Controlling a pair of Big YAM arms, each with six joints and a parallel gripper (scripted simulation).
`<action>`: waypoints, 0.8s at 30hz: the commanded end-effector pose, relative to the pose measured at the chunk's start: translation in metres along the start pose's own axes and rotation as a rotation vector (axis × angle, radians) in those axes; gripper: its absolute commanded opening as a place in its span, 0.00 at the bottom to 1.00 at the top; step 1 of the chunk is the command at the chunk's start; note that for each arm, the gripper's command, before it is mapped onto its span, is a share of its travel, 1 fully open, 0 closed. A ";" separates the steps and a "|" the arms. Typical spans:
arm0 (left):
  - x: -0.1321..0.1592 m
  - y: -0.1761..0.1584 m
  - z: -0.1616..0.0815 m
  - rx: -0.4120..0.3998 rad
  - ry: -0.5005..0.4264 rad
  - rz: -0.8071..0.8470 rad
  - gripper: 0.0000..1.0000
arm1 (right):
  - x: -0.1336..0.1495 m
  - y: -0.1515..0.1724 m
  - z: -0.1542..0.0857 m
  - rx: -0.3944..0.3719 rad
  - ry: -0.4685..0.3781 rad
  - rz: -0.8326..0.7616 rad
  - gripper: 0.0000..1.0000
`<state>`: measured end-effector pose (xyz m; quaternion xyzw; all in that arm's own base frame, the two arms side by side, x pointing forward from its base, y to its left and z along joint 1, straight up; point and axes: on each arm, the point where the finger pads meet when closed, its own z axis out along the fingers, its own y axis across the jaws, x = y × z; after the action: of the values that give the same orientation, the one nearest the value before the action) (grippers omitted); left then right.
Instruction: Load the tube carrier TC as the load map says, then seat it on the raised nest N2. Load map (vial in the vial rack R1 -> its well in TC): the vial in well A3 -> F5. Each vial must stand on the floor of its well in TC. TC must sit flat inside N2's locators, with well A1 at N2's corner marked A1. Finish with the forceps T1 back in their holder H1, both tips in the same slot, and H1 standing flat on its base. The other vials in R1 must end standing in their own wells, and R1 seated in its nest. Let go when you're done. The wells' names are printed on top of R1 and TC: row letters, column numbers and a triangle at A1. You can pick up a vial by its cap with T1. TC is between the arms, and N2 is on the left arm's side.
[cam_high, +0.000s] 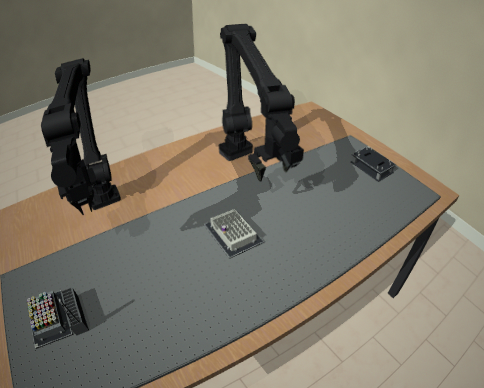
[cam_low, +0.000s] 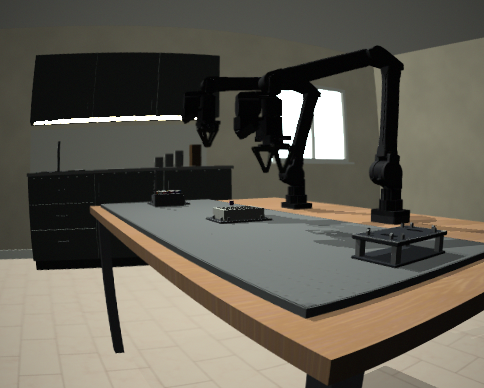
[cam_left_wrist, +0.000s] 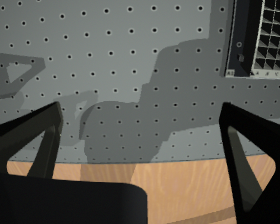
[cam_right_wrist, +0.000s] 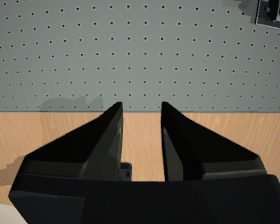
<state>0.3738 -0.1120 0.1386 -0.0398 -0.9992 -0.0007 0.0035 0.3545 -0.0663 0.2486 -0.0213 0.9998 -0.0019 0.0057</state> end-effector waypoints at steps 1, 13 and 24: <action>-0.023 -0.013 -0.013 0.013 -0.057 -0.024 1.00 | 0.001 0.000 0.008 -0.009 0.027 0.013 0.24; -0.034 -0.059 0.006 0.020 -0.062 -0.024 1.00 | 0.001 0.000 0.008 -0.009 0.027 0.013 0.24; -0.040 -0.092 0.022 0.023 -0.060 -0.024 1.00 | 0.001 0.000 0.008 -0.009 0.027 0.013 0.24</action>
<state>0.3824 -0.1808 0.1043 -0.0334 -0.9994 -0.0015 0.0040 0.3545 -0.0663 0.2486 -0.0213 0.9998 -0.0019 0.0057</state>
